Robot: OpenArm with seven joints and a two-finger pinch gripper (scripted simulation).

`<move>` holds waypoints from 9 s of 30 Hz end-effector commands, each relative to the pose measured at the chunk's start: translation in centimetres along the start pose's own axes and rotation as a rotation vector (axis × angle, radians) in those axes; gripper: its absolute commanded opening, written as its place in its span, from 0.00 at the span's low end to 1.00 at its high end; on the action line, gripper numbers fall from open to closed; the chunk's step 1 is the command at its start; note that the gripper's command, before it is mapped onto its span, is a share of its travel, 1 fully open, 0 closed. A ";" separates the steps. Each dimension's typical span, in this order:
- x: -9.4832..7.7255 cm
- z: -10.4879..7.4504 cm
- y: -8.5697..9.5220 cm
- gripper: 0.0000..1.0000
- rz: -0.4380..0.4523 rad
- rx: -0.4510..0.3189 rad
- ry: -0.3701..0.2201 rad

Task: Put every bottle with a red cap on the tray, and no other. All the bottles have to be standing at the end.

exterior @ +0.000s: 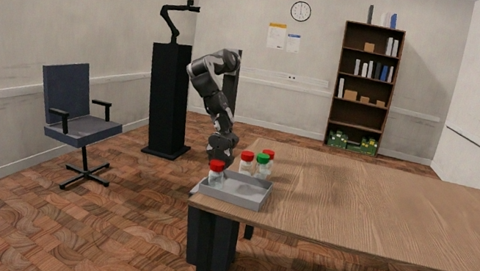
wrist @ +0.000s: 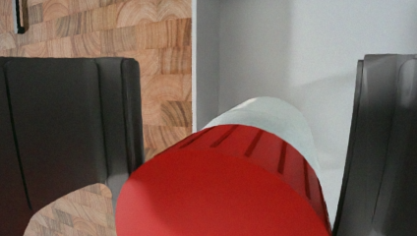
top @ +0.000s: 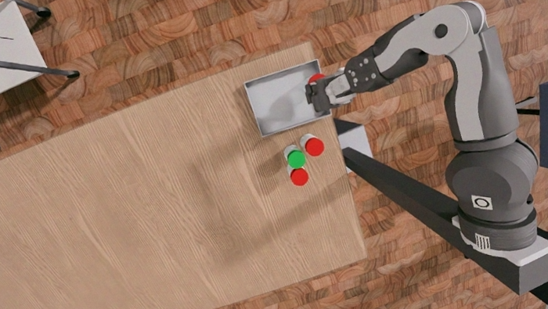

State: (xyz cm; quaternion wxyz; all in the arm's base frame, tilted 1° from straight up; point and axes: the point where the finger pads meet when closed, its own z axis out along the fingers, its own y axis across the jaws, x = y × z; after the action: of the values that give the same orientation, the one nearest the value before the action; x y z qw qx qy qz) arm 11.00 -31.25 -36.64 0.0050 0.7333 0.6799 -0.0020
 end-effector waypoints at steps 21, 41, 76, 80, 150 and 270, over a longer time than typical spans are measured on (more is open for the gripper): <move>0.0 0.0 0.1 0.00 0.000 -0.002 -0.001; 0.0 0.1 0.1 0.00 0.002 -0.003 -0.003; -0.1 0.1 0.1 0.00 0.005 -0.006 -0.006; -0.1 0.1 0.1 0.00 0.005 -0.006 -0.006; 0.0 -0.2 0.1 0.52 0.002 -0.001 -0.002; 3.6 -9.8 2.6 0.42 -0.382 0.000 -0.007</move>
State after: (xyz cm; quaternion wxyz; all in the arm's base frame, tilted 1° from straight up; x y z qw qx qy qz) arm 13.96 -27.62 -27.00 0.0091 0.6028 0.7978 0.0045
